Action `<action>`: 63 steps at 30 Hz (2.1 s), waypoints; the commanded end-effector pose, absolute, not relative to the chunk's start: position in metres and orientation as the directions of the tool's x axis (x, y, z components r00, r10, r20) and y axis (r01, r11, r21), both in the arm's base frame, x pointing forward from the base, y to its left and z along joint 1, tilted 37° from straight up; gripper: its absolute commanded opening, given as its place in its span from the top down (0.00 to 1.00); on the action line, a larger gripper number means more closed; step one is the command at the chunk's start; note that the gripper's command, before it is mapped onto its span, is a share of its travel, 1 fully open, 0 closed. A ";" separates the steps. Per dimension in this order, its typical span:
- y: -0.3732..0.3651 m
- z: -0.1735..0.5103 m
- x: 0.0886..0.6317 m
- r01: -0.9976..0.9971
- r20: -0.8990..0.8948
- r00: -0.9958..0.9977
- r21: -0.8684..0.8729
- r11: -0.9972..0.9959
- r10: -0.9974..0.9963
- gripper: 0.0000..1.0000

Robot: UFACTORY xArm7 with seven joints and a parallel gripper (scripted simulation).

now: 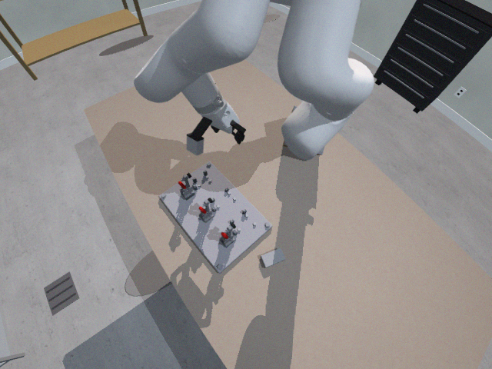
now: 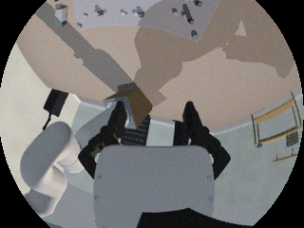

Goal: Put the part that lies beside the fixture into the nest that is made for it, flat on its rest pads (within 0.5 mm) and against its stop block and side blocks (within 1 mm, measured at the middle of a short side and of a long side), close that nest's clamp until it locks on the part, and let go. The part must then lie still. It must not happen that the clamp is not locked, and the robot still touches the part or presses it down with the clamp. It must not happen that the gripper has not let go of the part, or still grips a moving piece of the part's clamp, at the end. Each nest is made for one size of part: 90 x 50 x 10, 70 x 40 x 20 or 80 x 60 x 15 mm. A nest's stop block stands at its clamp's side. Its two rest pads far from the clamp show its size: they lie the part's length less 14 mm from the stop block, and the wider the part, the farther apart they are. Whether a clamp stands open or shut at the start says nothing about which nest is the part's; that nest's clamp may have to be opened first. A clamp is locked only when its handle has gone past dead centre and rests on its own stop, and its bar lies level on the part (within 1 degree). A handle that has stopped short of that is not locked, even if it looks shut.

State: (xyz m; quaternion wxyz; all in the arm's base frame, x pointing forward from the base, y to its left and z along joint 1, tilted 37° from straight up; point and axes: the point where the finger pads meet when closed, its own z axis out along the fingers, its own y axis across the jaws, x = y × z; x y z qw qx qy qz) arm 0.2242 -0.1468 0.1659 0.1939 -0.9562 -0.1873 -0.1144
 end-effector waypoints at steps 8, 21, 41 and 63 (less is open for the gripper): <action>-0.148 0.172 0.237 0.372 0.320 0.908 -0.319 -0.872 0.271 0.00; -0.152 0.196 0.280 0.270 0.420 0.899 -0.311 -0.911 0.122 0.00; -0.156 0.213 0.306 0.206 0.482 0.876 -0.316 -0.926 0.031 0.00; -0.159 0.224 0.320 0.172 0.515 0.857 -0.321 -0.931 -0.019 0.00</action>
